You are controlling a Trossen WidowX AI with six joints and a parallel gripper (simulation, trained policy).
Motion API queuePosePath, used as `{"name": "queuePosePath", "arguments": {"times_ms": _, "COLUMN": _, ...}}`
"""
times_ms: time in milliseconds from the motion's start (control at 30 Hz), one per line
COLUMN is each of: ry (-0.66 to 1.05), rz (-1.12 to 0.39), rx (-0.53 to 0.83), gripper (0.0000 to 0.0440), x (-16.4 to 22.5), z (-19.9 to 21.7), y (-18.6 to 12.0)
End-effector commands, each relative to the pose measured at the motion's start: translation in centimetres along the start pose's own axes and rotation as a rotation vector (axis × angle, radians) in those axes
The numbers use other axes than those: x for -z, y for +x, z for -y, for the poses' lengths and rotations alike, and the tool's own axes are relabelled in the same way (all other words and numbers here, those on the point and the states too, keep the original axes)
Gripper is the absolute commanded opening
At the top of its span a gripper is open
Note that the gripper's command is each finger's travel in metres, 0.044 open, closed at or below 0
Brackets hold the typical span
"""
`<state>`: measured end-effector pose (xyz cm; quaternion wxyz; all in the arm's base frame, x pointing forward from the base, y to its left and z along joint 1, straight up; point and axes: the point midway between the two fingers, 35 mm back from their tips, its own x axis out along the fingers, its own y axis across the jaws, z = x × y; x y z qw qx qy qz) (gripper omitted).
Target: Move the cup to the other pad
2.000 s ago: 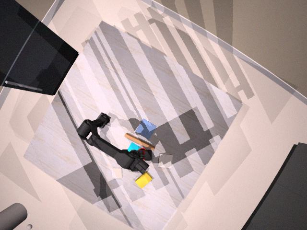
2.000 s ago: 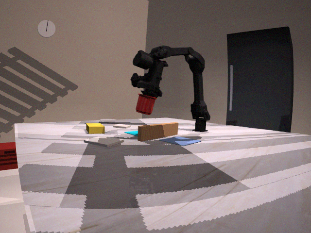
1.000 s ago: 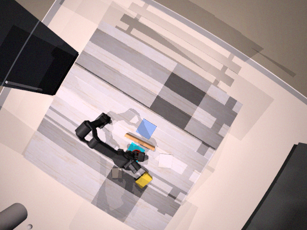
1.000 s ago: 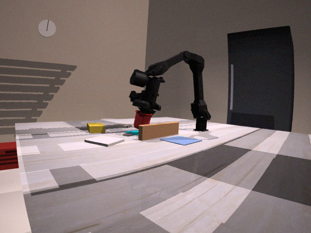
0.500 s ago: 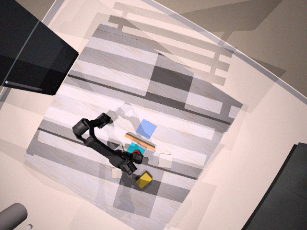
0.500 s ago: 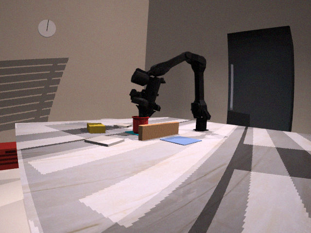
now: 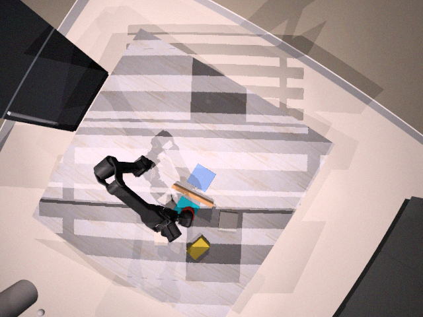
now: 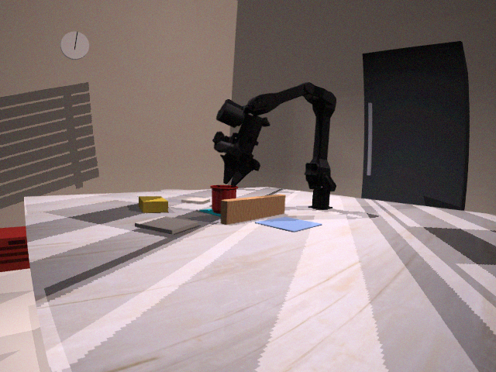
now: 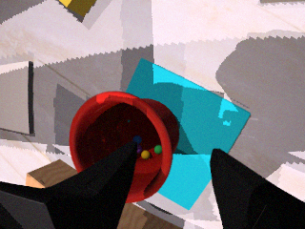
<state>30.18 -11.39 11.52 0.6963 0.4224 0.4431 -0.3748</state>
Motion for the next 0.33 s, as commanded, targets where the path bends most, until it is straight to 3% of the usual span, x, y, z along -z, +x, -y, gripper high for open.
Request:
{"name": "queuePosePath", "arguments": {"times_ms": 0, "ry": 0.006, "rz": 0.005, "rx": -0.018, "gripper": 0.0222, "x": -0.2, "z": 0.0, "y": -0.8}}
{"name": "queuePosePath", "arguments": {"times_ms": 167, "ry": 0.017, "rz": 0.032, "rx": -0.052, "gripper": 0.0268, "x": -0.9, "z": -0.2, "y": -2.5}}
{"name": "queuePosePath", "arguments": {"times_ms": 300, "ry": 0.031, "rz": 0.047, "rx": -0.067, "gripper": 0.0350, "x": -1.6, "z": -0.2, "y": -3.7}}
